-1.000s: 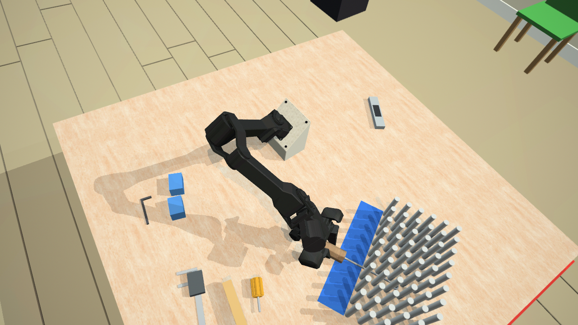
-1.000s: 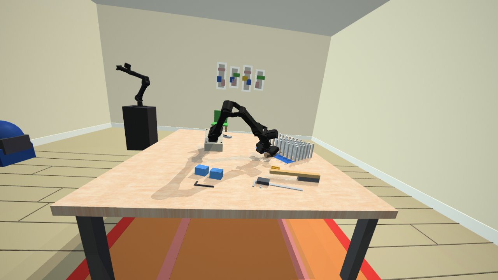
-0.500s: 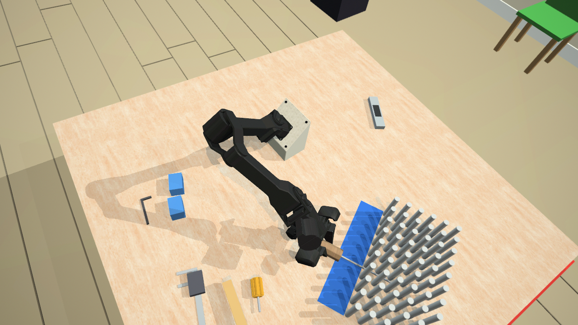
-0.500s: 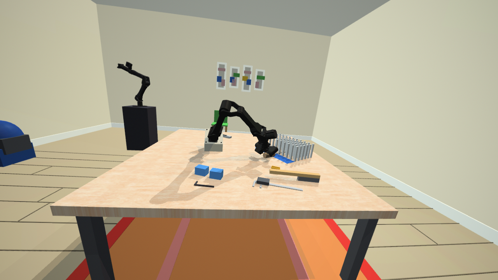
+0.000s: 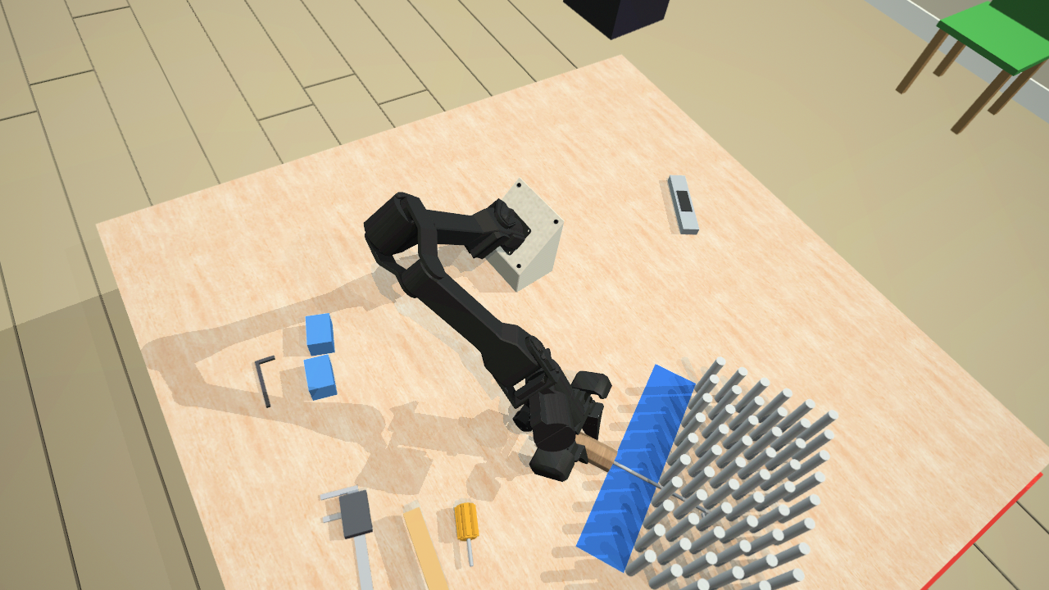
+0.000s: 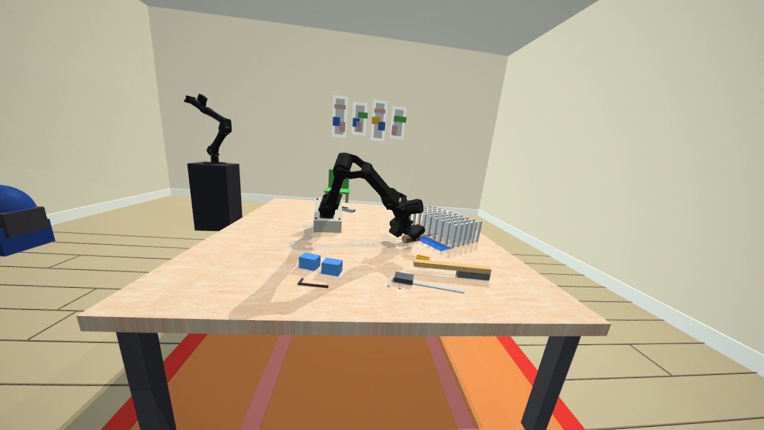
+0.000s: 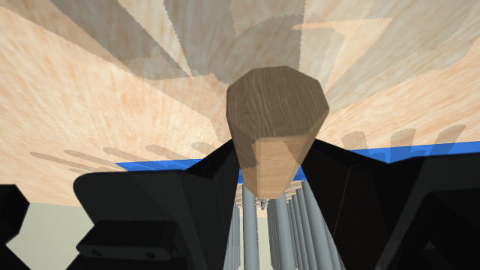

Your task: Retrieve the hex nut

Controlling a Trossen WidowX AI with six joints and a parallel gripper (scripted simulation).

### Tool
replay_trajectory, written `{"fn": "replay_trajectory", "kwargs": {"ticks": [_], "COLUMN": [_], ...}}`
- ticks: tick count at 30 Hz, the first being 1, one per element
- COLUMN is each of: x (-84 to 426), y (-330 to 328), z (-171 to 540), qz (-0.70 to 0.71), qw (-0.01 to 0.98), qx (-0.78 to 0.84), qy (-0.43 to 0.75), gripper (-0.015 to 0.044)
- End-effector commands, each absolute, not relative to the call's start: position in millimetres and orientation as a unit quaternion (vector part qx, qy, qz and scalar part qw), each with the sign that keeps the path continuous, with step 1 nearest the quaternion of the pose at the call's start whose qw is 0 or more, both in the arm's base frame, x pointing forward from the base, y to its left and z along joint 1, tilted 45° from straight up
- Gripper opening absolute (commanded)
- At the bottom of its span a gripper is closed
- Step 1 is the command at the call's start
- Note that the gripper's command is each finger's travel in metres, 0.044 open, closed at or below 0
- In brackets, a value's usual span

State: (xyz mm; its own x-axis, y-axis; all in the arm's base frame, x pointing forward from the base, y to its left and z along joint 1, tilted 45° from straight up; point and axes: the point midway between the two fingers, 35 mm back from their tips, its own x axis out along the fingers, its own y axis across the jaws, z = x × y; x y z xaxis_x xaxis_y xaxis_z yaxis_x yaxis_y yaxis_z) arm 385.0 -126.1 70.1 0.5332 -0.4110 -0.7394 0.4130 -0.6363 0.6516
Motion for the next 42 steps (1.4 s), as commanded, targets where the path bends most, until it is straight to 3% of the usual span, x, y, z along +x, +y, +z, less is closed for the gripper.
{"fn": "replay_trajectory", "kwargs": {"ticks": [1,42], "x": [381.1,355.9], "y": [-127.0,-135.8], "z": [71.9,78.9], "qz": [-0.482,-0.483], "qw": [0.428,0.429], "qx": [0.764,0.764], "qy": [0.002,0.002], "gripper": [0.0,0.0]}}
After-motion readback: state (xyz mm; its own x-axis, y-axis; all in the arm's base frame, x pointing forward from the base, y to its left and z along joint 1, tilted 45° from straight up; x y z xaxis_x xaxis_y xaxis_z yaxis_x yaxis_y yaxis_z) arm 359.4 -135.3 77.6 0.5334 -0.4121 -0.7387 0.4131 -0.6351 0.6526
